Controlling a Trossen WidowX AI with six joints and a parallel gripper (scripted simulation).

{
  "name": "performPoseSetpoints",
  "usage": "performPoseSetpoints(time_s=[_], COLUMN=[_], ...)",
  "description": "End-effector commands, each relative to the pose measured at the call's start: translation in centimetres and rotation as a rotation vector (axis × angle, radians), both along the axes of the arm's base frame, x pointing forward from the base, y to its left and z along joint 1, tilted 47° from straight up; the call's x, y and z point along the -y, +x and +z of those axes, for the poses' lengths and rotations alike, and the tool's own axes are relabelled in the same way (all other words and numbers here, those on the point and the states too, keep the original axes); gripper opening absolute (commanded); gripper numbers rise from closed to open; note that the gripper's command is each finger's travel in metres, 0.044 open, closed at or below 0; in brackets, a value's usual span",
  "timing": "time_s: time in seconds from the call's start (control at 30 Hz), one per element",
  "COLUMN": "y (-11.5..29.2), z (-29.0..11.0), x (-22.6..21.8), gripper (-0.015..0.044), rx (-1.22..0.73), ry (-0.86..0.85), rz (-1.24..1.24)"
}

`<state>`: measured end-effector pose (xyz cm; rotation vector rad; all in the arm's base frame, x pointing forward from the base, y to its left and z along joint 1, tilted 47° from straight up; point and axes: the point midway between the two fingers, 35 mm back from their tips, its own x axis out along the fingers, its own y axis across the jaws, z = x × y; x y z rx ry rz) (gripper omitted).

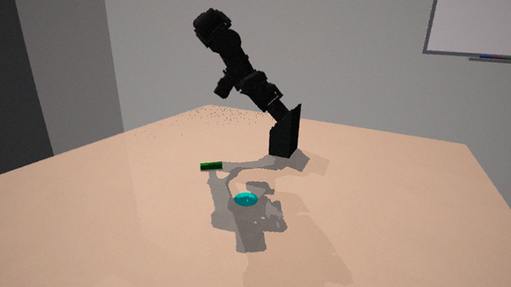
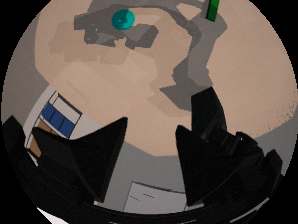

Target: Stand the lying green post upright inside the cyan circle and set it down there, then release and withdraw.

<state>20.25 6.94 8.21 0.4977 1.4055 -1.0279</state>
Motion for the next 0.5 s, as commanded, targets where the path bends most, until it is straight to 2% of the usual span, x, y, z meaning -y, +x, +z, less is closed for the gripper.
performPoseSetpoints(time_s=[0.0,0.23,0.47], y=[2.9,4.5,4.5], z=[2.1,6.3,6.9], x=[5.6,14.1,15.1], gripper=[0.0233,0.0233,0.0233], rx=[0.102,0.132,0.127], ry=[-0.174,-0.487,-0.526], rz=[0.067,0.12,0.123])
